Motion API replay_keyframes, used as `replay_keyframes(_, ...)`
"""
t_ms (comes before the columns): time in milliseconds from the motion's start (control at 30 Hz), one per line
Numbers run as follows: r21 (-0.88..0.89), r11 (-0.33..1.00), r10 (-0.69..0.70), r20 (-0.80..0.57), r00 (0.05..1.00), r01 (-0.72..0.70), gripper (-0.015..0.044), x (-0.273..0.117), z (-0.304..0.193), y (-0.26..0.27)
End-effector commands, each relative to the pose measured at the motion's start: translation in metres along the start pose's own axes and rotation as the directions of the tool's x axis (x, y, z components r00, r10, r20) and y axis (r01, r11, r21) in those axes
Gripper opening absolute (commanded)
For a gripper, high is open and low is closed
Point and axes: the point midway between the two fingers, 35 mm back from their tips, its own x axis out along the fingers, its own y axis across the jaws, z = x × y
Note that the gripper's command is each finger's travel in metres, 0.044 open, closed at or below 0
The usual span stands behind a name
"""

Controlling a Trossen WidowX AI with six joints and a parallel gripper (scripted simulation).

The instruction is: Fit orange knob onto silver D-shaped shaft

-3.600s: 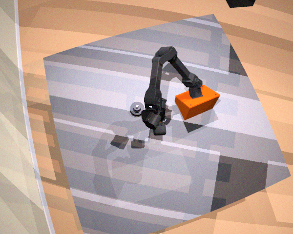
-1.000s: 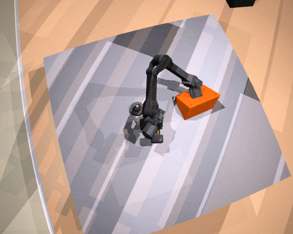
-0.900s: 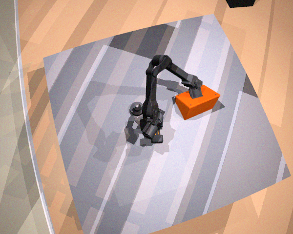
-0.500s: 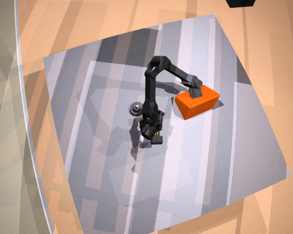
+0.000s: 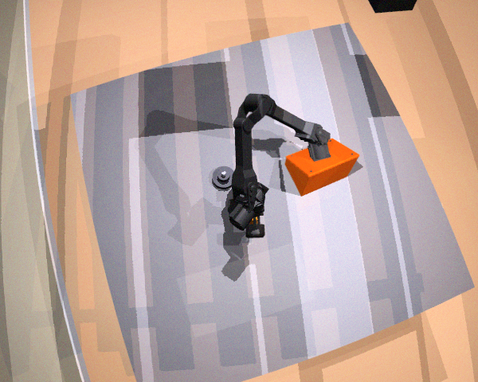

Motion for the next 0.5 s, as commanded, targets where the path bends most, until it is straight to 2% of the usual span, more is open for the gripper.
replay_keyframes(0, -0.007, 1.0, -0.011, -0.004, 1.0, 0.011, 0.044, 0.01, -0.002, -0.002)
replay_keyframes(467, -0.007, 1.0, -0.014, -0.003, 1.0, 0.014, 0.044, 0.031, -0.003, -0.004)
